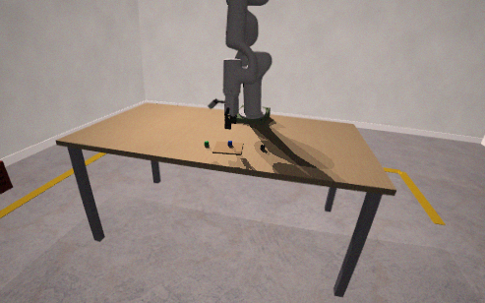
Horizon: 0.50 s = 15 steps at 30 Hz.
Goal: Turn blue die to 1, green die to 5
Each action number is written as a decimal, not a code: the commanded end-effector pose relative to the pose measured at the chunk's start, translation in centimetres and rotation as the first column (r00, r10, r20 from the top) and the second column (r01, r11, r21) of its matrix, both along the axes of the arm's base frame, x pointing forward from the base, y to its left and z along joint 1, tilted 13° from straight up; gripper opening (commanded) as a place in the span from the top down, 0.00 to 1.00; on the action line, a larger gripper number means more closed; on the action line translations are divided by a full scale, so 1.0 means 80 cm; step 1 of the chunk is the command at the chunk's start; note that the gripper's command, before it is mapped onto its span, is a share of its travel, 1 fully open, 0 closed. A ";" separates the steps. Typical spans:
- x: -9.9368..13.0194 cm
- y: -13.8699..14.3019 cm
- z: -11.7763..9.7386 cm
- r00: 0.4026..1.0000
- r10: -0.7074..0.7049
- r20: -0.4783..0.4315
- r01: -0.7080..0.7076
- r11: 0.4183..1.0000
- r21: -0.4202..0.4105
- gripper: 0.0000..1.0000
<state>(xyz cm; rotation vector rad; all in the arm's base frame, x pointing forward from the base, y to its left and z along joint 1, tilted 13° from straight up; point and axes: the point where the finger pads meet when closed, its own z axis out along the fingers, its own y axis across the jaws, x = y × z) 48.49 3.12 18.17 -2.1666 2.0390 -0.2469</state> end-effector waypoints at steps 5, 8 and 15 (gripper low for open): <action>0.001 0.000 0.001 1.000 -0.001 0.002 0.001 1.000 0.001 0.00; 0.004 -0.007 0.000 0.997 -0.071 0.000 0.071 0.997 0.017 0.00; 0.016 -0.035 -0.002 0.937 -0.349 -0.015 0.349 0.934 0.080 0.00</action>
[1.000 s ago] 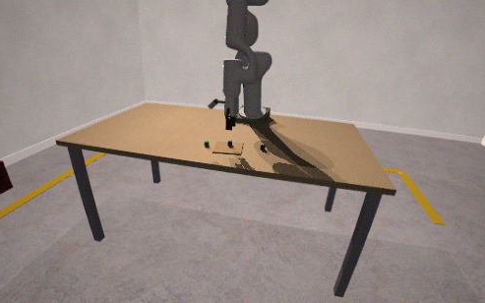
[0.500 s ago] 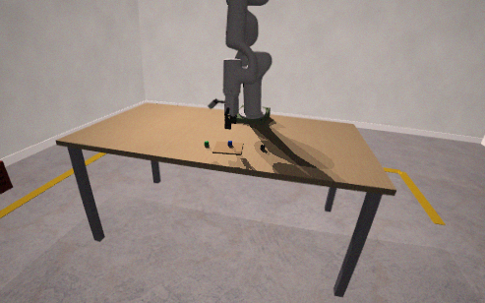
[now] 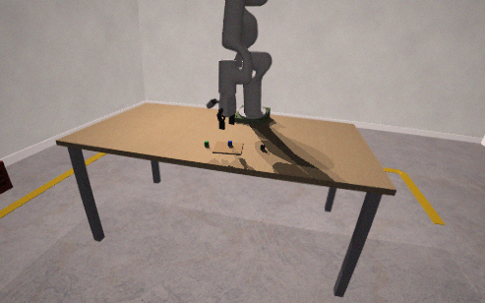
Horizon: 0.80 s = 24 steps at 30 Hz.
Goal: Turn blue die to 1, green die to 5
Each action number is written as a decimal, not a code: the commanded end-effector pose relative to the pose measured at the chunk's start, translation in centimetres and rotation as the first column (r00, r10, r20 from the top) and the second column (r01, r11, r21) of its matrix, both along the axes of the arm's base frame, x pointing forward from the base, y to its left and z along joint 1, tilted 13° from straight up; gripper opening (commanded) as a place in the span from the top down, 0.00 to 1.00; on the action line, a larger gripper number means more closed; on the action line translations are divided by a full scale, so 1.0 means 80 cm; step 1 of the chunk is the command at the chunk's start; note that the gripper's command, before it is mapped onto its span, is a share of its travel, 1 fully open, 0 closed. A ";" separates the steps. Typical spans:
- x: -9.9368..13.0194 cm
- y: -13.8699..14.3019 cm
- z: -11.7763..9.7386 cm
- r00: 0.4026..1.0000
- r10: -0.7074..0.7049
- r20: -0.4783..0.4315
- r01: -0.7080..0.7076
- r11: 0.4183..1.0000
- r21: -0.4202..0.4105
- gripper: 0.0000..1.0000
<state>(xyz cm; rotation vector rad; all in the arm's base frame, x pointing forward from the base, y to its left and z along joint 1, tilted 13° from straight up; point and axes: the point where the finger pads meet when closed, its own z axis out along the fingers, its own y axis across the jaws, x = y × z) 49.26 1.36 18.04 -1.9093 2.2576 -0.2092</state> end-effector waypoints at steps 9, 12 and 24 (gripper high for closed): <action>0.017 -0.041 -0.003 0.914 -0.405 -0.021 0.405 0.910 0.086 0.00; 0.021 -0.053 -0.004 0.864 -0.503 -0.032 0.503 0.857 0.109 0.00; 0.033 -0.095 -0.008 0.608 -0.789 -0.091 0.790 0.588 0.177 0.00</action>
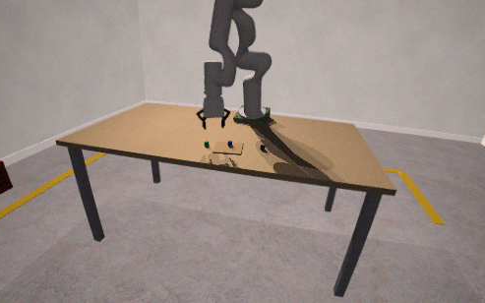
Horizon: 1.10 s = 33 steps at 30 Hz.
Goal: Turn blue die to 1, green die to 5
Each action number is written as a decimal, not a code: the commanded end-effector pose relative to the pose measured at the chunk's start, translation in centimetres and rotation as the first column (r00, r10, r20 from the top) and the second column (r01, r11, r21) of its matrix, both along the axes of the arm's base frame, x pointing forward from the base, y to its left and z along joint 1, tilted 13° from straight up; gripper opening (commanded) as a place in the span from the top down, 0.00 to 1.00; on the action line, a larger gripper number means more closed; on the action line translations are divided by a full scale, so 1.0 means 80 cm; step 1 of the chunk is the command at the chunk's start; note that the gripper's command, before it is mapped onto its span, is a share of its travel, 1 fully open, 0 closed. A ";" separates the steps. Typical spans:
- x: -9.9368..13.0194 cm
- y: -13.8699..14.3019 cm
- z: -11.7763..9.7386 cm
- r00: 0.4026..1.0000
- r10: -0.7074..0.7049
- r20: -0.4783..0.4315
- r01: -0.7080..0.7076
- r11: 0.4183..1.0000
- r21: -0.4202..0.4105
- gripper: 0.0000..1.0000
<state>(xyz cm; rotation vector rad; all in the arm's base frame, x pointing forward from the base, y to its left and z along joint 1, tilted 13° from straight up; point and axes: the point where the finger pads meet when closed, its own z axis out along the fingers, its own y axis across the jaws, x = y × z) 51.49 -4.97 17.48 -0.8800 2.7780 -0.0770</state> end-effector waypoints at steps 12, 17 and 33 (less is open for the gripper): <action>0.012 -0.045 -0.003 0.917 -0.398 -0.022 0.398 0.914 0.077 0.64; 0.012 -0.045 -0.003 0.917 -0.398 -0.022 0.398 0.914 0.077 0.64; 0.012 -0.045 -0.003 0.917 -0.398 -0.022 0.398 0.914 0.077 0.64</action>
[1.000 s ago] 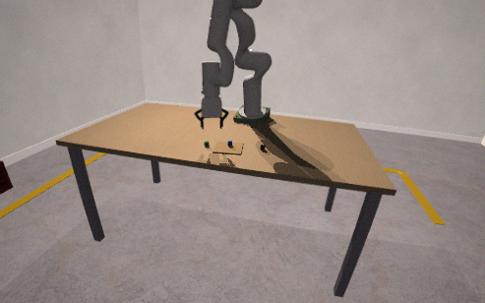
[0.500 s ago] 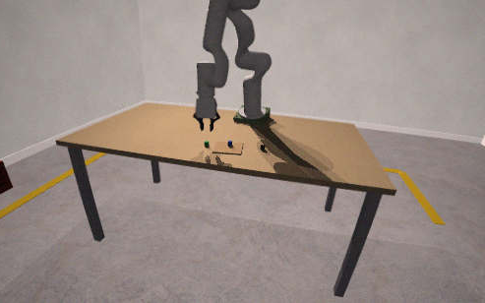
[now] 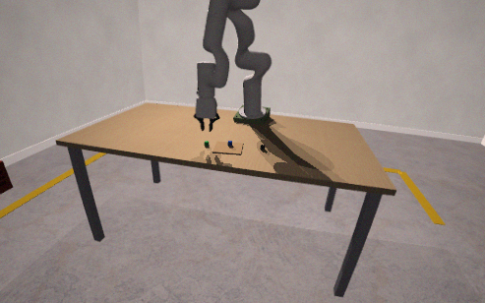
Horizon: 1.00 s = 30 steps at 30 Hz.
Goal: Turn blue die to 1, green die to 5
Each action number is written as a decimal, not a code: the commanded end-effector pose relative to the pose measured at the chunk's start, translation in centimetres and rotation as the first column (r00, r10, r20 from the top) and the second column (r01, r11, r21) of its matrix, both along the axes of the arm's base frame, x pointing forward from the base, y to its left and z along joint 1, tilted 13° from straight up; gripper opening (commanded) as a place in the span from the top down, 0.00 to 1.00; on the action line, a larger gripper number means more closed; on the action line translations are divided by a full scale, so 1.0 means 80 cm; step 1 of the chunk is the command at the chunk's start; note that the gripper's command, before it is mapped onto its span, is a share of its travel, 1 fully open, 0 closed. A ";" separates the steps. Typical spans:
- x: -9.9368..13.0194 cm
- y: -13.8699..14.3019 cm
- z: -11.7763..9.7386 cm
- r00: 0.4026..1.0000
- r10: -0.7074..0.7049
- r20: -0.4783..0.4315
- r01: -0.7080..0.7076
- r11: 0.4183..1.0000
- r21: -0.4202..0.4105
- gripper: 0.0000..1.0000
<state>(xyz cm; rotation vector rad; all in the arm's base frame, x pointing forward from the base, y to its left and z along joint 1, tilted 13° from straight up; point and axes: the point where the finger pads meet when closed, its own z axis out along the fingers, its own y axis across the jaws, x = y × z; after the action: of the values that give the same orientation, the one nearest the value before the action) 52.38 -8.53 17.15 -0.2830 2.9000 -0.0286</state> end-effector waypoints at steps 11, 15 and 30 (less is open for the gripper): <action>0.001 0.000 0.001 1.000 0.000 0.002 0.000 1.000 0.000 0.64; 0.001 0.000 0.001 1.000 0.000 0.002 0.000 1.000 0.000 0.64; 0.003 0.000 -0.007 1.000 -0.001 0.001 0.001 1.000 -0.002 0.64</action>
<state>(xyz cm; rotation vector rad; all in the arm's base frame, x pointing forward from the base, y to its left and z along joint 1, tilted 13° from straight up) 52.48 -8.52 16.78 -0.2825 2.9008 -0.0302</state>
